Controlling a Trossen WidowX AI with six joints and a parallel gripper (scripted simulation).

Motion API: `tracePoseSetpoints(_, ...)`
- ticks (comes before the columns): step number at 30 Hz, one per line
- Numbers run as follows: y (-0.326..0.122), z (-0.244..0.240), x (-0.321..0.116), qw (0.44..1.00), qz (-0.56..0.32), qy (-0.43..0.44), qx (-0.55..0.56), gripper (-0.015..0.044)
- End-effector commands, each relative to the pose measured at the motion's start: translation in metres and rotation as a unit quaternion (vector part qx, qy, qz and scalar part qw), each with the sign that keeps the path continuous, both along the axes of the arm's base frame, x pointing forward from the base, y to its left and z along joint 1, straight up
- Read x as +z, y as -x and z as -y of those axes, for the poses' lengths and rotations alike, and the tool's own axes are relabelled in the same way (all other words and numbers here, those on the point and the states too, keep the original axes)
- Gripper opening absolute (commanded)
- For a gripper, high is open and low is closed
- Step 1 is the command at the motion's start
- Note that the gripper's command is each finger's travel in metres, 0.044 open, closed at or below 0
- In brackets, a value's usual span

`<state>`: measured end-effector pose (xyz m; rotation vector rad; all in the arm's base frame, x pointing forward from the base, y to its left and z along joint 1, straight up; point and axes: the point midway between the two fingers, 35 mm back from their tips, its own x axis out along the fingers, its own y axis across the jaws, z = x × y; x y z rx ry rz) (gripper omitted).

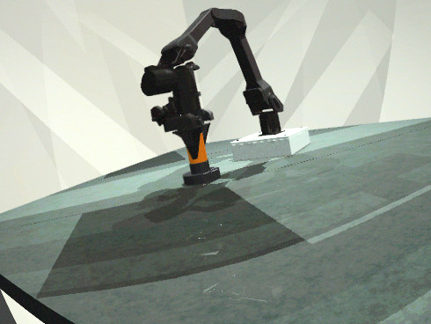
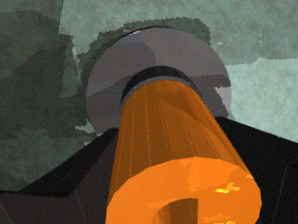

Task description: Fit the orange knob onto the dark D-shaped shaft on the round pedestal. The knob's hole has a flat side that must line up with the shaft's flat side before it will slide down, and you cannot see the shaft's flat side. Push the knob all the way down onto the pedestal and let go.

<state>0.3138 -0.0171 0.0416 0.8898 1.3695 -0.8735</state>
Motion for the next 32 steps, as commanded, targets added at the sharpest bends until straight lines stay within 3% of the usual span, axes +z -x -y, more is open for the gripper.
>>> tracePoseSetpoints(1, 0.0, 0.0, 0.0, 1.0, 0.0, 0.0, 0.002, 0.0263)
tracePoseSetpoints(8, 0.0, 0.0, 0.0, 1.0, 0.0, 0.0, 0.002, 0.044)
tracePoseSetpoints(16, 0.0, 0.0, 0.003, 1.0, 0.0, 0.0, 0.002, 0.044)
tracePoseSetpoints(23, 0.001, 0.0, 0.093, 1.0, 0.001, 0.0, 0.0, 0.044)
tracePoseSetpoints(32, -0.003, 0.0, 0.096, 1.0, 0.001, 0.0, 0.0, 0.044)
